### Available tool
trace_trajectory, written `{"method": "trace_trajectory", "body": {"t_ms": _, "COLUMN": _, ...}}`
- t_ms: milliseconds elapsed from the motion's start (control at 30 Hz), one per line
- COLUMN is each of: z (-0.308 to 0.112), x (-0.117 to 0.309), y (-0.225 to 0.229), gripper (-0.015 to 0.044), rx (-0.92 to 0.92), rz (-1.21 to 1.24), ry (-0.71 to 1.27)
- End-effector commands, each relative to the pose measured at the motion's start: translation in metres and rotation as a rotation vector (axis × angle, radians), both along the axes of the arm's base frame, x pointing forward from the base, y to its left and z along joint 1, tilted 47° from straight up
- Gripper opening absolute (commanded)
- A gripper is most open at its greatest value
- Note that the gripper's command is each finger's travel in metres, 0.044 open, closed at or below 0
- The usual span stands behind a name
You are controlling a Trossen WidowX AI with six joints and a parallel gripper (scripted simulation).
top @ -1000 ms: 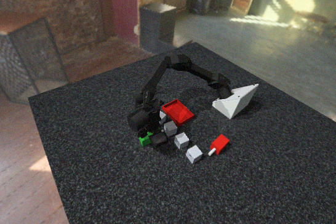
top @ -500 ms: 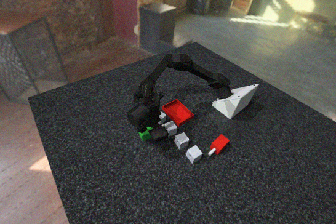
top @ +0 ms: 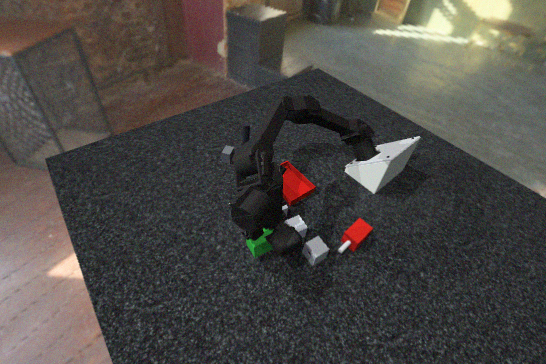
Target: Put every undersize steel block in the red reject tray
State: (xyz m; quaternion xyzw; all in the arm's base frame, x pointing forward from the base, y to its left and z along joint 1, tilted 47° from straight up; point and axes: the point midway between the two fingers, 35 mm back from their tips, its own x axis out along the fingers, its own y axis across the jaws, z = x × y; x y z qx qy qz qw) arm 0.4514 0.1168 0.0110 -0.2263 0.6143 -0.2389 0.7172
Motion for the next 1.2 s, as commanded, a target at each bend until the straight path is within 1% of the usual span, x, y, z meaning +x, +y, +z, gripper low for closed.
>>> {"method": "trace_trajectory", "body": {"t_ms": 0, "z": -0.028, "x": -0.014, "y": 0.059, "gripper": 0.0000, "rx": 0.074, "rz": 0.051, "ry": 0.015}}
{"method": "trace_trajectory", "body": {"t_ms": 67, "z": -0.034, "x": -0.017, "y": 0.068, "gripper": 0.0000, "rx": 0.085, "rz": 0.057, "ry": 0.020}}
{"method": "trace_trajectory", "body": {"t_ms": 133, "z": -0.033, "x": -0.017, "y": 0.067, "gripper": 0.0000, "rx": 0.086, "rz": 0.055, "ry": 0.019}}
{"method": "trace_trajectory", "body": {"t_ms": 333, "z": -0.044, "x": -0.020, "y": 0.060, "gripper": 0.0000, "rx": 0.086, "rz": 0.052, "ry": 0.017}}
{"method": "trace_trajectory", "body": {"t_ms": 833, "z": -0.070, "x": -0.004, "y": 0.028, "gripper": 0.0000, "rx": 0.084, "rz": 0.053, "ry": 0.016}}
{"method": "trace_trajectory", "body": {"t_ms": 1167, "z": -0.076, "x": 0.000, "y": 0.023, "gripper": 0.0000, "rx": 0.083, "rz": 0.053, "ry": 0.016}}
